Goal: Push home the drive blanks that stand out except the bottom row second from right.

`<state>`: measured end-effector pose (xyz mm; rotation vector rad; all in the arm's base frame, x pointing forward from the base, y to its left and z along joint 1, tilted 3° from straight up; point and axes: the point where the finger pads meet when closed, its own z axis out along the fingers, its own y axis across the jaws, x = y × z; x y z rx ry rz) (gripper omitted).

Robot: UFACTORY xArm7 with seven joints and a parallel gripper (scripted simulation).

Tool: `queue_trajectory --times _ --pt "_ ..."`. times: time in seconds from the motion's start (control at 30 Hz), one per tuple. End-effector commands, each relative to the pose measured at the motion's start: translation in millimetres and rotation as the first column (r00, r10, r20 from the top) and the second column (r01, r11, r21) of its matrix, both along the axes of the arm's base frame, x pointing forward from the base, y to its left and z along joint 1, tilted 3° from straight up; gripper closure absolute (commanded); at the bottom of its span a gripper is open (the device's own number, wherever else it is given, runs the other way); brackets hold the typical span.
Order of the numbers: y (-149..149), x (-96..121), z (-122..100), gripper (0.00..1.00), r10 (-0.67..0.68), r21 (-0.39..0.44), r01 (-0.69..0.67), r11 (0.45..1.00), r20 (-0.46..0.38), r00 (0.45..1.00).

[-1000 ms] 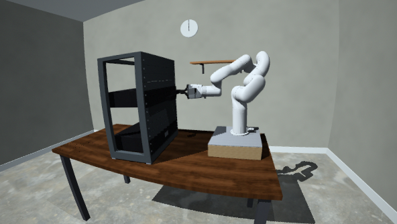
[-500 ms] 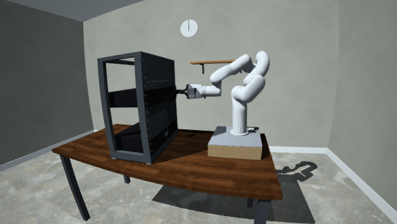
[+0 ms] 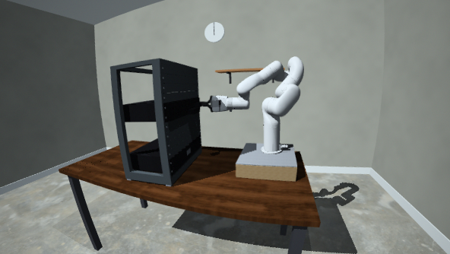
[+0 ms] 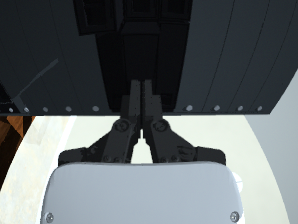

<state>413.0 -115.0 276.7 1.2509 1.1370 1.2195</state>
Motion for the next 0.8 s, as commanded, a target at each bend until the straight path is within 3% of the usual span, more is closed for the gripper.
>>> queue_trajectory --times 0.0,0.77 --pt "-1 1 1 1.0 -0.001 -0.001 0.001 1.0 0.002 1.0" --pt "-1 16 1 1.0 -0.001 -0.001 0.001 1.0 0.002 1.0"
